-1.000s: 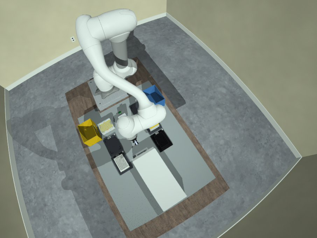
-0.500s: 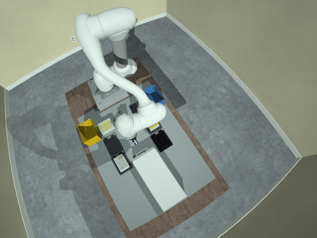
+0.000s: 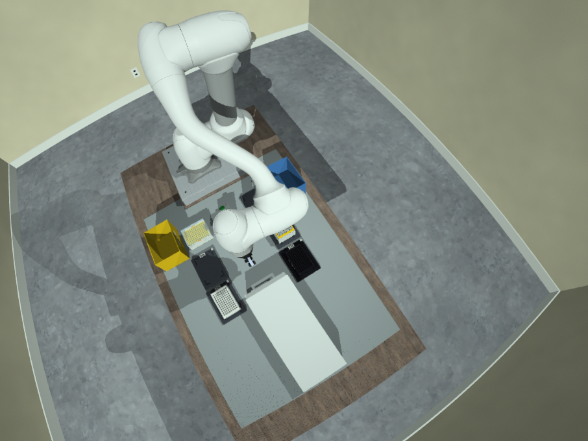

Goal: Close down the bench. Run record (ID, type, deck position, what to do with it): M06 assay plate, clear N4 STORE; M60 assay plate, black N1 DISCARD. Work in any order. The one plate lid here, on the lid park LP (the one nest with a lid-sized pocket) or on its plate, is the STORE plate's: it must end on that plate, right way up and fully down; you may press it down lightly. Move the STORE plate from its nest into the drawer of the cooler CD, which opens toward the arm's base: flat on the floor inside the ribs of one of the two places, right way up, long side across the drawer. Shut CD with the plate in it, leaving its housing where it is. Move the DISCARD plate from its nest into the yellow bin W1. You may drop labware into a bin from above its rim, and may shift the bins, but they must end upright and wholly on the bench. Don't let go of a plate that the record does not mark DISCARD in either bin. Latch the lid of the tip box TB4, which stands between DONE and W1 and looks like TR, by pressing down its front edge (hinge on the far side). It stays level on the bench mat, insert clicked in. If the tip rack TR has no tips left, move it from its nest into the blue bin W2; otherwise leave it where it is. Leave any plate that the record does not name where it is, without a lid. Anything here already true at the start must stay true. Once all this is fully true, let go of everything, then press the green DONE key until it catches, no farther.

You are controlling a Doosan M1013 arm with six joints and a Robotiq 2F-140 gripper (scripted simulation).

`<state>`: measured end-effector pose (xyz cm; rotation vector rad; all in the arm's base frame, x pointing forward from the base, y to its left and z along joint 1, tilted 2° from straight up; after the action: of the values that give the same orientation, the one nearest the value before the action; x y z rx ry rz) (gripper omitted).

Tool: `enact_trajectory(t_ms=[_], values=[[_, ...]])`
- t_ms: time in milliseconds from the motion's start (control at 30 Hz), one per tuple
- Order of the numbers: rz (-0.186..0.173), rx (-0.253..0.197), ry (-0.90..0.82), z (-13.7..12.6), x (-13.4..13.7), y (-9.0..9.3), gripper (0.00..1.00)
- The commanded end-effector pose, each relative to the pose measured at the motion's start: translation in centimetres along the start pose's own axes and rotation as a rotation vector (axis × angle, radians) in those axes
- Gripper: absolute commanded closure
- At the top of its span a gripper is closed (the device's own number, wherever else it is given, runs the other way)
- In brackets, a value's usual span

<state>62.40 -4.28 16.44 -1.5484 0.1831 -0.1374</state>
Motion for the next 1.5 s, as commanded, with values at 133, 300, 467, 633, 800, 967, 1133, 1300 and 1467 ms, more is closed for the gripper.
enact_trajectory(t_ms=[133,300,467,633,800,967,1133,1300,1467], values=[[0.0,0.0,0.0,0.0,0.0,-0.4,1.0],[0.0,0.0,0.067,0.8,0.2,-0.4,0.34],[0.0,0.0,0.2,2.3,0.5,-0.5,0.34],[0.0,0.0,0.333,3.9,0.8,-0.7,0.34],[0.0,0.0,0.5,5.8,1.2,-0.8,0.34],[0.0,0.0,0.667,7.8,1.7,-1.0,0.34],[0.0,0.0,0.767,9.0,1.9,-1.1,0.34],[0.0,0.0,0.933,10.9,2.3,-1.3,0.34],[0.0,0.0,1.1,12.9,2.7,-1.4,0.34]])
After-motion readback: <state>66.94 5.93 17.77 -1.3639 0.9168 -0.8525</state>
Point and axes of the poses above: the point where the finger pads meet when closed, its own y axis out along the fingers, its own x axis across the jaws, z = x × y, the point moved 9 cm from there along -y, back along the fingers, and after that the axes turned 10 degrees about y, right-handed, at the moved point
